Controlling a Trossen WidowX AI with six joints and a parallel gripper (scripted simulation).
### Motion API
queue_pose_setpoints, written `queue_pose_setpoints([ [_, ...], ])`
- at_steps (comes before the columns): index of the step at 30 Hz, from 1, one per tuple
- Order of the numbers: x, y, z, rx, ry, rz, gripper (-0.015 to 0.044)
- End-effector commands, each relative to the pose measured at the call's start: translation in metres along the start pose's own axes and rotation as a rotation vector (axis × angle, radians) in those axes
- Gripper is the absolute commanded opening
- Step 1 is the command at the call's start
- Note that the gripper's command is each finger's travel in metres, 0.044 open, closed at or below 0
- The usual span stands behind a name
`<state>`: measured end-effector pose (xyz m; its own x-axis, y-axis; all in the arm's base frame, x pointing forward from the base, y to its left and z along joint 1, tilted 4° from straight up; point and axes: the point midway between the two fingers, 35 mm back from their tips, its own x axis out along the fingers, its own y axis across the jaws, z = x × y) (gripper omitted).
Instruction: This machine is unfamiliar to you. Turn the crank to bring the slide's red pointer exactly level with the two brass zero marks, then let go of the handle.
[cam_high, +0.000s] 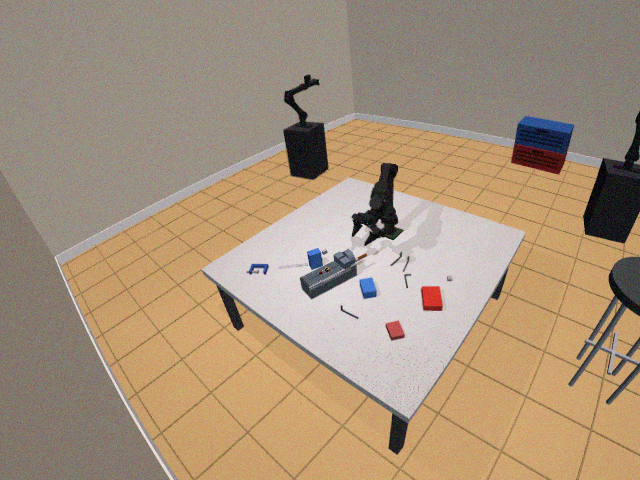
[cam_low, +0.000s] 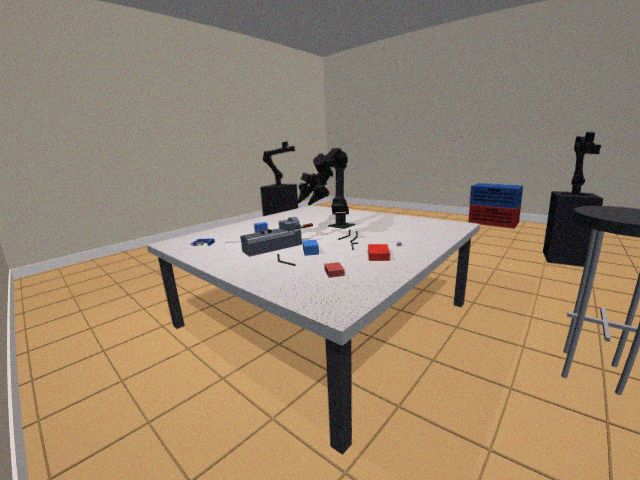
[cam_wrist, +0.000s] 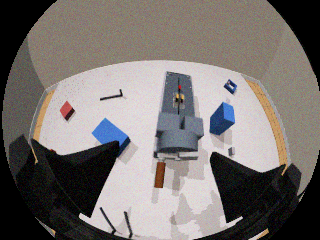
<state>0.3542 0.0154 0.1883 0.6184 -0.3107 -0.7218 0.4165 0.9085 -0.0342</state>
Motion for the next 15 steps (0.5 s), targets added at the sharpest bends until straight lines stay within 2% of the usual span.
queue_pose_setpoints([
  [1, 0.009, -0.001, -0.012, 0.002, 0.002, -0.004, 0.0440],
  [15, 0.047, -0.004, -0.052, 0.001, 0.003, -0.009, 0.0440],
])
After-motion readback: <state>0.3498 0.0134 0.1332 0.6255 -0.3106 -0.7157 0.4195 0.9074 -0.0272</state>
